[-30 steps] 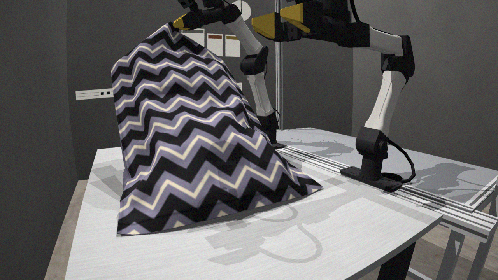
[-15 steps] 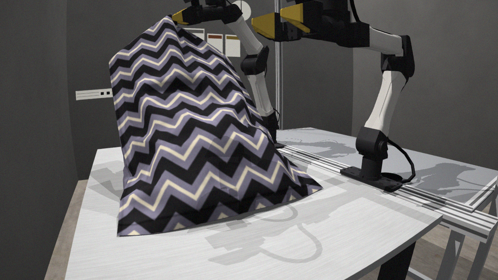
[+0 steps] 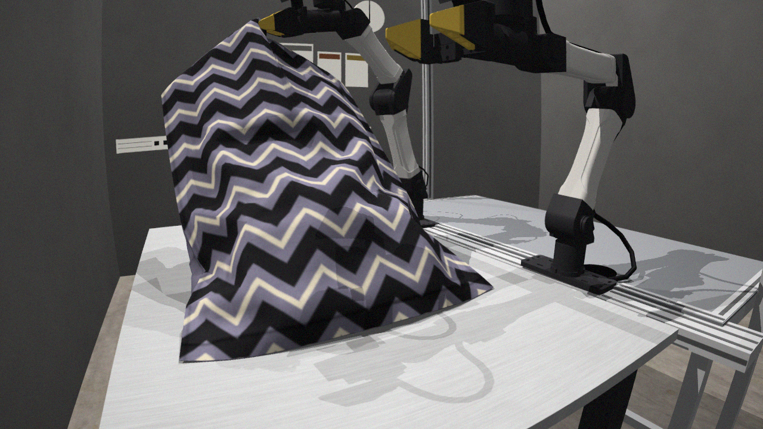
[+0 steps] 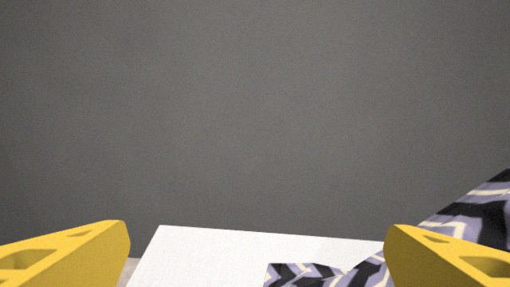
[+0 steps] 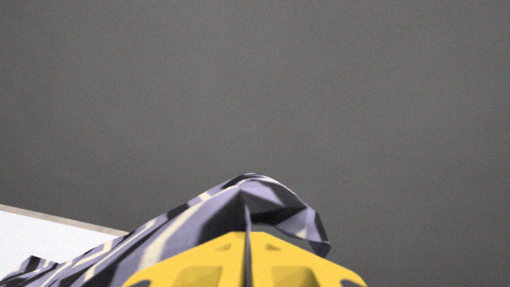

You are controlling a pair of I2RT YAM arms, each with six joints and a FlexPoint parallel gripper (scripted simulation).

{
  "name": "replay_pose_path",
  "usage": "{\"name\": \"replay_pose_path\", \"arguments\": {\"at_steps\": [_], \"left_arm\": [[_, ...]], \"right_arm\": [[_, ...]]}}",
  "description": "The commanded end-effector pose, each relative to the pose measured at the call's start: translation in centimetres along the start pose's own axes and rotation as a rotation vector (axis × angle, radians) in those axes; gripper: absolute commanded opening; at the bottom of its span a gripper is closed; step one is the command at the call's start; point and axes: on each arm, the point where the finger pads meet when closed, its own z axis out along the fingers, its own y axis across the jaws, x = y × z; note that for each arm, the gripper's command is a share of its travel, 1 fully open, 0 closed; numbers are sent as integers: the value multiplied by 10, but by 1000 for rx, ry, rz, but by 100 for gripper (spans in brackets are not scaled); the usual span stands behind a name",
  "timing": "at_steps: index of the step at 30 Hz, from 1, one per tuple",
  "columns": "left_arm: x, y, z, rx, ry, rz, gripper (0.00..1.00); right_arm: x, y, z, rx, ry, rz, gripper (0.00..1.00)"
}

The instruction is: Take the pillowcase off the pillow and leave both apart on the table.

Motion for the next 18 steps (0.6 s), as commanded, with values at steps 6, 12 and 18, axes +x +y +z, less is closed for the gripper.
{"name": "replay_pose_path", "arguments": {"at_steps": [6, 12, 18], "left_arm": [[-19, -5, -8, 12, -42, 7, 100], [-19, -5, -8, 12, -42, 7, 100], [-19, -5, -8, 12, -42, 7, 100]], "right_arm": [[-52, 1, -13, 53, -228, 11, 0], [-59, 8, -10, 70, -270, 9, 0], [-68, 20, -8, 97, -335, 11, 0]]}}
